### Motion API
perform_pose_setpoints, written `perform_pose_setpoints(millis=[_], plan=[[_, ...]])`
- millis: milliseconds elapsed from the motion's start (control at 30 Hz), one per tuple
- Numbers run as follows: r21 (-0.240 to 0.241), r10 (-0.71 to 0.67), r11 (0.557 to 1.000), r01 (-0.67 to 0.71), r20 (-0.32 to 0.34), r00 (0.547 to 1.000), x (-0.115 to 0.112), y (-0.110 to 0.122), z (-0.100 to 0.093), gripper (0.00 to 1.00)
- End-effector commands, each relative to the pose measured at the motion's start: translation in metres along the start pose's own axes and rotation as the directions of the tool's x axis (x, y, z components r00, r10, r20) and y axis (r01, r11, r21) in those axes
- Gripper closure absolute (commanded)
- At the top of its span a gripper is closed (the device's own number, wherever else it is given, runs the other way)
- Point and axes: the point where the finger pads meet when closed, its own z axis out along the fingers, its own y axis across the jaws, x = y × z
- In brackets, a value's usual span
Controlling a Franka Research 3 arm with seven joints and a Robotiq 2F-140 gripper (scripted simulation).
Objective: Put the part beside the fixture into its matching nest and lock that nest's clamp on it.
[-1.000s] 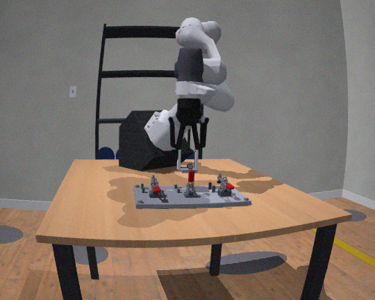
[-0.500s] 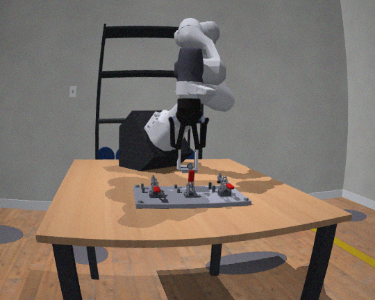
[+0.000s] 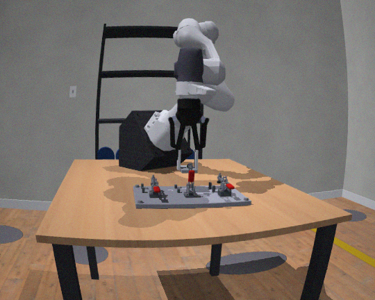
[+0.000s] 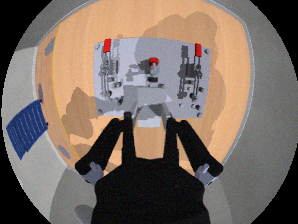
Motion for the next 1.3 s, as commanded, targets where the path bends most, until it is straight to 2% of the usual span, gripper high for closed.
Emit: perform_pose_setpoints(millis=[0,467,967,1267], plan=[[0.000,0.011,1.000,-0.011,0.000,1.000,-0.001,-0.001,0.001,1.00],[0.000,0.011,1.000,-0.011,0.000,1.000,-0.001,-0.001,0.010,1.00],[0.000,0.011,1.000,-0.011,0.000,1.000,0.000,-0.001,0.037,1.00],[0.000,0.011,1.000,-0.011,0.000,1.000,0.001,-0.001,0.047,1.00]])
